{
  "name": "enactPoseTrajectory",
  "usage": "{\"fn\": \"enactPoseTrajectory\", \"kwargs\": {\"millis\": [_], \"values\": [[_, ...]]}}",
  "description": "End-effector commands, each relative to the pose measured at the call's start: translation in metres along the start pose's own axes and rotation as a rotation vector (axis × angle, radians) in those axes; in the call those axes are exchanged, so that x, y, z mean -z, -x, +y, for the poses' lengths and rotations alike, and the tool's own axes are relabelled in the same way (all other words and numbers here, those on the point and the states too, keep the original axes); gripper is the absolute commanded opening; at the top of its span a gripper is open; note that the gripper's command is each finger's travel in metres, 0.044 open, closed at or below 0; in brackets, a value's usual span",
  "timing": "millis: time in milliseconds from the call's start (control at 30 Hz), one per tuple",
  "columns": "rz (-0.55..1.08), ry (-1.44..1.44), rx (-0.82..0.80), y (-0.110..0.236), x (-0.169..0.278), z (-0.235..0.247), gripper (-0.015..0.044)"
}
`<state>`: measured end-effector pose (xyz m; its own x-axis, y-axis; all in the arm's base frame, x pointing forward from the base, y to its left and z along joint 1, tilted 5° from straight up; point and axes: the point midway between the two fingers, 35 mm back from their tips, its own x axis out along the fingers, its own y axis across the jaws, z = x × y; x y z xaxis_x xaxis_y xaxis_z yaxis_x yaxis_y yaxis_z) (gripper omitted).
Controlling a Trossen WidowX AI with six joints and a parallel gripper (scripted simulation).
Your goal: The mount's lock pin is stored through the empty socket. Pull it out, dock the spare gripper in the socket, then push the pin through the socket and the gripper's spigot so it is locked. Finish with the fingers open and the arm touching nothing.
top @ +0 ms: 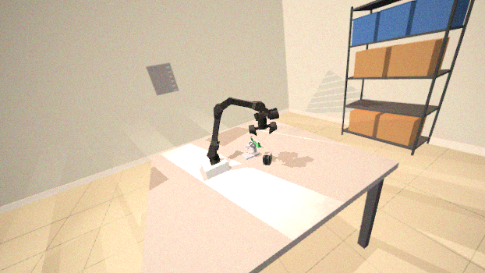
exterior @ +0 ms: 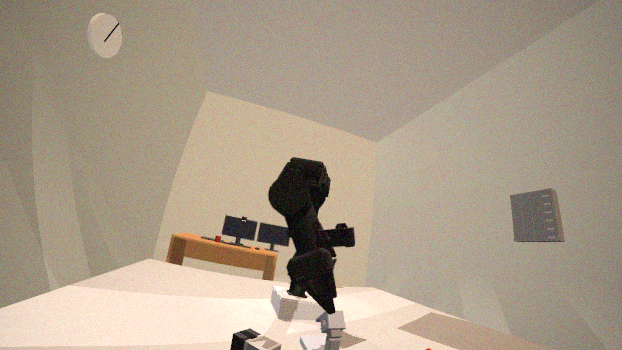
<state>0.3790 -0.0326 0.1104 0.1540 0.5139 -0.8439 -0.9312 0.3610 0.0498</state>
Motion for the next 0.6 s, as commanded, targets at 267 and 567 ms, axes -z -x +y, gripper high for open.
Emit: {"fn": "enactPoseTrajectory", "kwargs": {"millis": [267, 567], "values": [[-0.265, -0.288, 0.234, 0.057, 0.11, 0.008, 0.044], [-0.265, -0.288, 0.234, 0.034, 0.124, 0.006, 0.044]]}}
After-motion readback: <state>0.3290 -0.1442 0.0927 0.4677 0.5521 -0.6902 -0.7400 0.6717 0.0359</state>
